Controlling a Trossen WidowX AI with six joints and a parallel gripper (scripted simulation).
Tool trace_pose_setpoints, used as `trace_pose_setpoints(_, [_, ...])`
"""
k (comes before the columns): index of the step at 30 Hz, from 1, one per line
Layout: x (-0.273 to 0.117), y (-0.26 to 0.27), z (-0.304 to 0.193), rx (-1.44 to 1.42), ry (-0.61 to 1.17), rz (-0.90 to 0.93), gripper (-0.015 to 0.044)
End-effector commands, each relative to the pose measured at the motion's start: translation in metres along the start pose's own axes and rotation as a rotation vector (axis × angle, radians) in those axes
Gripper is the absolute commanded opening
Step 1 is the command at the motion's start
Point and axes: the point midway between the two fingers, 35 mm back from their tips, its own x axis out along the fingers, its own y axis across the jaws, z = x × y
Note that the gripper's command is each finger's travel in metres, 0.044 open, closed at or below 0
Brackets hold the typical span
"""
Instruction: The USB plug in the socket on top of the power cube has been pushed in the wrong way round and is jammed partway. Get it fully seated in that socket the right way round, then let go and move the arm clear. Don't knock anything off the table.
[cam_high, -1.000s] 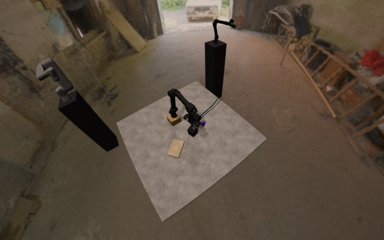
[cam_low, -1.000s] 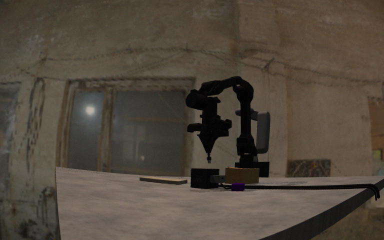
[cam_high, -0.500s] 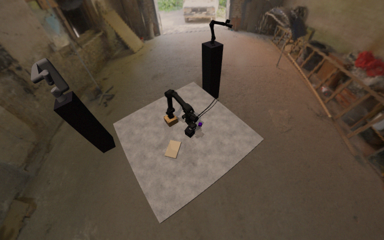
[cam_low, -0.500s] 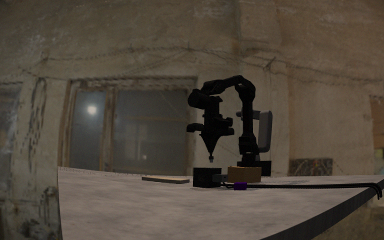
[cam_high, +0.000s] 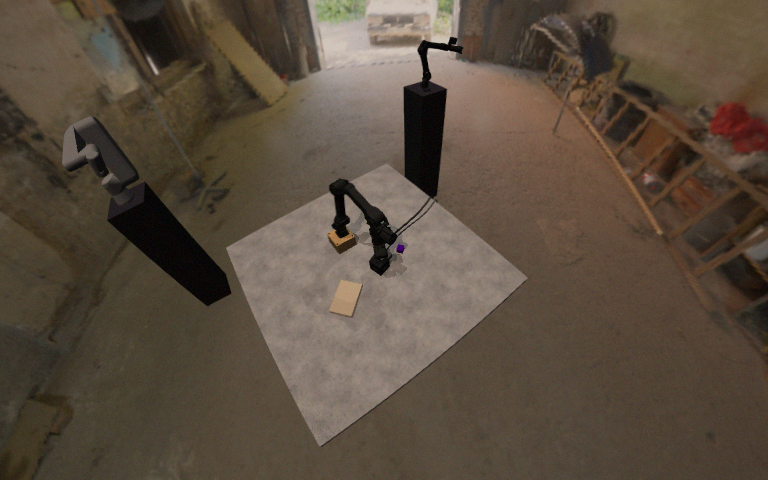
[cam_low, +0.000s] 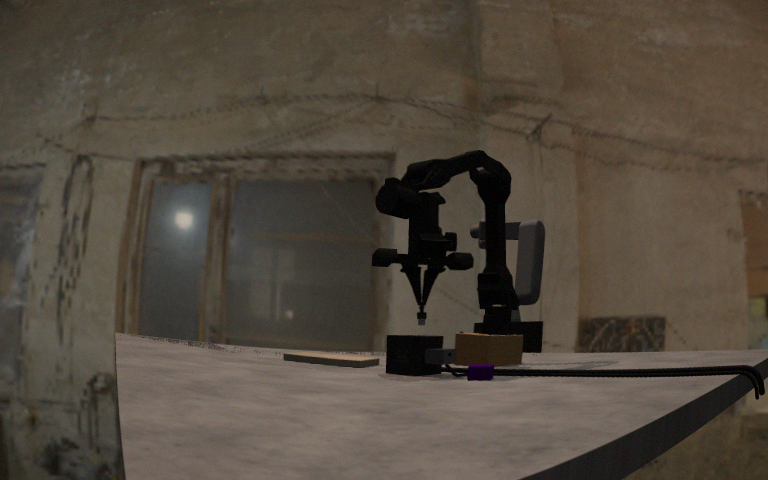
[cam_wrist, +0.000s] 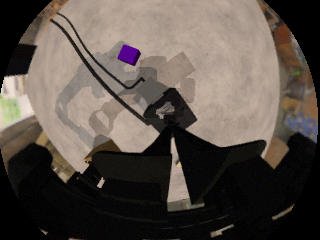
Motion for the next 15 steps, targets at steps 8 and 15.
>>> trace_pose_setpoints(8, [0.0003,-0.0002,0.0001,0.281,0.000,-0.001,0.0000])
trace_pose_setpoints(15, [0.0003,-0.0002,0.0001,0.464,0.000,-0.001,0.0000])
